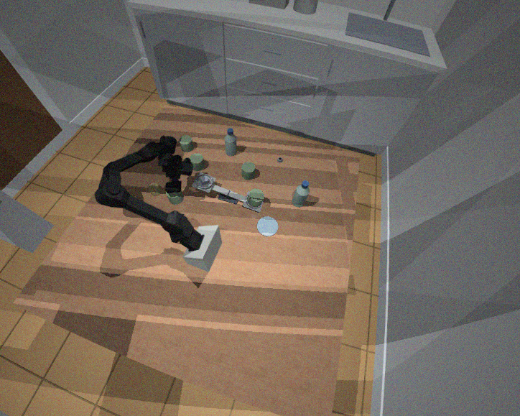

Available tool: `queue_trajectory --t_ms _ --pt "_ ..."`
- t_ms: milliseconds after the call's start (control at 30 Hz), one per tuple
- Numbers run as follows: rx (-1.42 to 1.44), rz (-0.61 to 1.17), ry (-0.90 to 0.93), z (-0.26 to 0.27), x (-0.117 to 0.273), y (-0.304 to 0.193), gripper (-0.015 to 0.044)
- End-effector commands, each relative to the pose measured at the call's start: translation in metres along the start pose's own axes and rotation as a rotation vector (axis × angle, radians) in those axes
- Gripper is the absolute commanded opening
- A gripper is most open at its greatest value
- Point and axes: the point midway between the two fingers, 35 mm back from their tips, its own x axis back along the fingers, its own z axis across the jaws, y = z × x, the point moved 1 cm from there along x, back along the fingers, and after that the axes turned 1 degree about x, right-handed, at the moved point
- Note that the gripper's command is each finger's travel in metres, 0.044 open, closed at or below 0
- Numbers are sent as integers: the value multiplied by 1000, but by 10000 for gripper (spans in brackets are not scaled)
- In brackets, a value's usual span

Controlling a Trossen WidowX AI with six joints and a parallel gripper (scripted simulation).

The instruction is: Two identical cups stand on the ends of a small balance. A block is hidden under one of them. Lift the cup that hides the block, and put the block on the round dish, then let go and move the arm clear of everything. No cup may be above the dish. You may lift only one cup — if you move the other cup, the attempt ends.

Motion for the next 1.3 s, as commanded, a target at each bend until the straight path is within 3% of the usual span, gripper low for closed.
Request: queue_trajectory --t_ms 0,1267 --pt "117 1 -7 3 0 8 260" --pt "1070 -60 -32 22 20 88 260"
